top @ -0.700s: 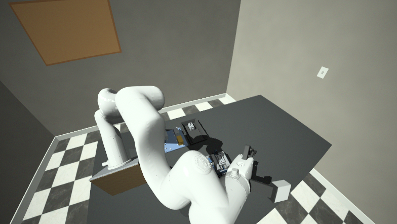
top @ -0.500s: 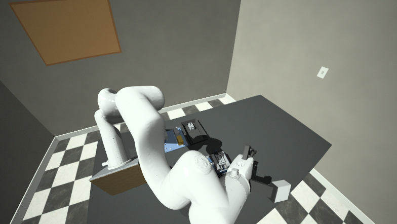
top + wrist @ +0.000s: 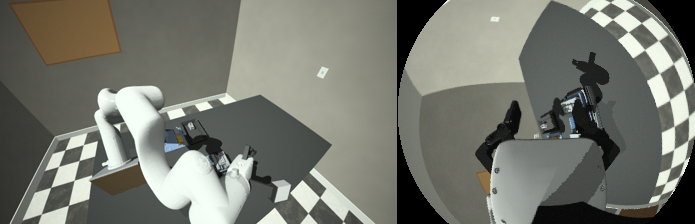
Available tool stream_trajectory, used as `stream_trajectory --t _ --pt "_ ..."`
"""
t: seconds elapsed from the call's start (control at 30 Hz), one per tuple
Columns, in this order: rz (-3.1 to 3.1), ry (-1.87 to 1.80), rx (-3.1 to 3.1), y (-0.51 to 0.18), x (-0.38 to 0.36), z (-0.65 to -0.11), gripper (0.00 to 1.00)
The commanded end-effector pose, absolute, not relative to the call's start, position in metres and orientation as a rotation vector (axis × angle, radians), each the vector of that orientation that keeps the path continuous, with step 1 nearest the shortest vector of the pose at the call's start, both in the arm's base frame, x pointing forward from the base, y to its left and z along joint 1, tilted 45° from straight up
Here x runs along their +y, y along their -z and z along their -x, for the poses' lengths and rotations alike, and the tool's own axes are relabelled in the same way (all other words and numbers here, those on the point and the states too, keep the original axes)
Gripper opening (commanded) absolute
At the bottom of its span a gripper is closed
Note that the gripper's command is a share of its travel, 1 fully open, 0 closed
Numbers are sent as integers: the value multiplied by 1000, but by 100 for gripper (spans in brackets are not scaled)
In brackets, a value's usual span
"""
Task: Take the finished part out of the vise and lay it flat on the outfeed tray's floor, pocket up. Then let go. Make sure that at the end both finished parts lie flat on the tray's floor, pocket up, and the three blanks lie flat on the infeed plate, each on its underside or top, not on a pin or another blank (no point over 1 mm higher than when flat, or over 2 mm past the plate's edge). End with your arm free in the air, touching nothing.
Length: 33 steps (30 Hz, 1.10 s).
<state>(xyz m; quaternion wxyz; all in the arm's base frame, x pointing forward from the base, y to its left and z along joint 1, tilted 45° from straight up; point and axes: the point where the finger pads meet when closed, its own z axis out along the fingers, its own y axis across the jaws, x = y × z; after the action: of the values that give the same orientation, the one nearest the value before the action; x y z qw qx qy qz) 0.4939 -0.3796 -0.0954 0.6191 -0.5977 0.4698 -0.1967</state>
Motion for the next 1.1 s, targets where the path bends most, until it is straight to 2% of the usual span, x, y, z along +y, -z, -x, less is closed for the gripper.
stream_trajectory --t 0.0,0.47,1.07 --pt "1383 404 1093 94 -373 -498 100" --pt "1455 -112 1282 97 -287 -521 100" --pt "1561 -579 1585 95 -206 -527 100"
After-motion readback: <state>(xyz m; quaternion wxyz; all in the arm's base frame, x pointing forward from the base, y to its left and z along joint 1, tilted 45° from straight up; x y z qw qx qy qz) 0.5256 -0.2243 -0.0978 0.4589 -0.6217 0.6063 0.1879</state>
